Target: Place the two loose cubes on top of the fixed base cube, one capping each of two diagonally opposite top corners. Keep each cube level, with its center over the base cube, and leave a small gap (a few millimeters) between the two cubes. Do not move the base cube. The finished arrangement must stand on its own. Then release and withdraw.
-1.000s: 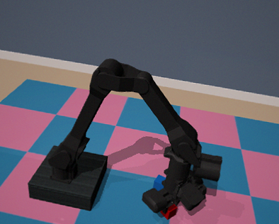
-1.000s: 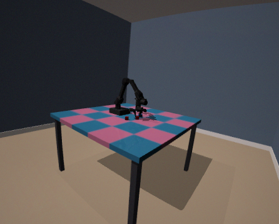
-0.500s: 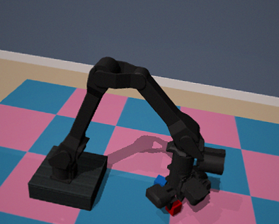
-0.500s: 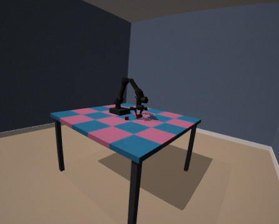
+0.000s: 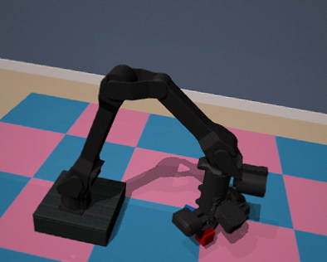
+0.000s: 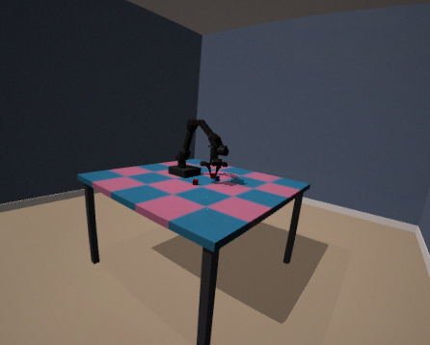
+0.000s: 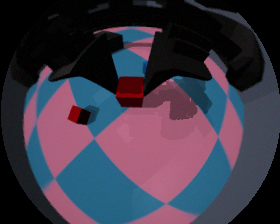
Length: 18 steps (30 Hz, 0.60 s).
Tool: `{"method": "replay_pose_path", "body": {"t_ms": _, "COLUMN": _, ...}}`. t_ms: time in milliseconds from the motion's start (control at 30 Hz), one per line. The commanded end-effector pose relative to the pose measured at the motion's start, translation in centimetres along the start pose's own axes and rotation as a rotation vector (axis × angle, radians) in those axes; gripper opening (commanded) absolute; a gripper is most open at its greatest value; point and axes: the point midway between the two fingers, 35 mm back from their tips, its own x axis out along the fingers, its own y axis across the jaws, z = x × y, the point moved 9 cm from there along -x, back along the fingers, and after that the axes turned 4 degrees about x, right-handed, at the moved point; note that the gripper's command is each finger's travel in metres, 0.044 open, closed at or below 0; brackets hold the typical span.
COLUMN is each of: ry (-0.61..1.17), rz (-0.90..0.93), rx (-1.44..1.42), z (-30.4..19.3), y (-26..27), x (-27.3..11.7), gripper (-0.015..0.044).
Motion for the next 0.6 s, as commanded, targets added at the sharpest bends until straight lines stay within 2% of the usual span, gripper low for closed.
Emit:
{"method": "replay_pose_path", "body": {"t_ms": 0, "ry": -0.003, "rz": 0.001, "rx": -0.006, "z": 0.1, "y": 0.0, "x": -0.7, "gripper": 0.0105}}
{"method": "replay_pose_path", "body": {"t_ms": 567, "ry": 0.008, "rz": -0.005, "rx": -0.013, "z": 0.0, "y": -0.1, "x": -3.4, "gripper": 0.0105}}
